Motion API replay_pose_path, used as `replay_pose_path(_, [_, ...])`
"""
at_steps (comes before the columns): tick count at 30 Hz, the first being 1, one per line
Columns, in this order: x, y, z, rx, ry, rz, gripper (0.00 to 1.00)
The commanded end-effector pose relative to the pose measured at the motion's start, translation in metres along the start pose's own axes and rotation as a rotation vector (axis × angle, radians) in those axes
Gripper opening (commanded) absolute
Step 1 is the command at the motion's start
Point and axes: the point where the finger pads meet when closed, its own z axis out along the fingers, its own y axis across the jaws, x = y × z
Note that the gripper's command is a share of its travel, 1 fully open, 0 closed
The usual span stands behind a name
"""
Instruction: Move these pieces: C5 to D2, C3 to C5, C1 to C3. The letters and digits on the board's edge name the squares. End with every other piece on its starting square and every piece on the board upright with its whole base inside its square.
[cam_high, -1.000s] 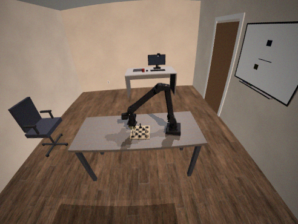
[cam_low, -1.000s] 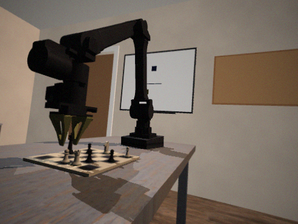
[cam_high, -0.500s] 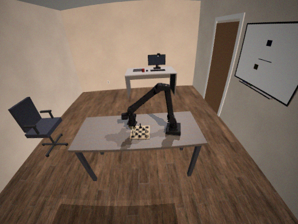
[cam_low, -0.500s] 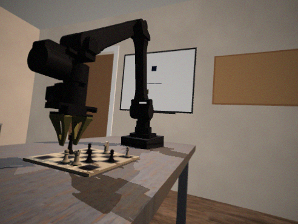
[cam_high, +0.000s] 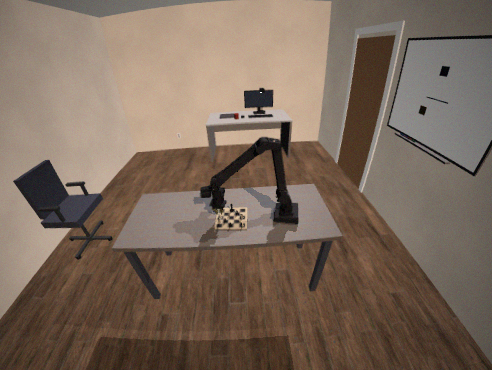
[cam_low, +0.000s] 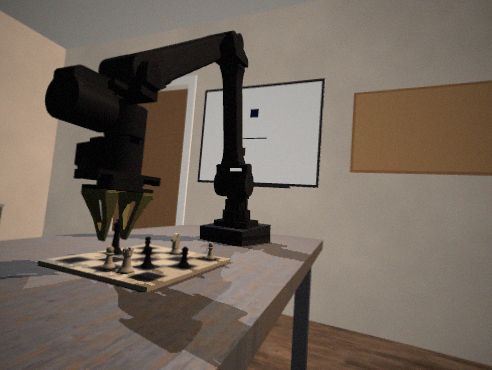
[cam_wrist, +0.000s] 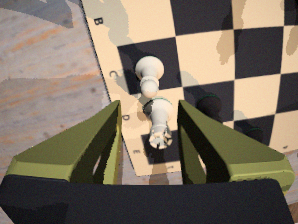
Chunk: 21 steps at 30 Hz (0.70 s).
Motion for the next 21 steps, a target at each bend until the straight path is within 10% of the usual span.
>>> replay_pose_path(1, [0.000,0.005,0.000,-0.011,-0.003,0.017,0.32])
replay_pose_path(21, [-0.003,0.003,0.029,-0.005,-0.005,0.022,0.32])
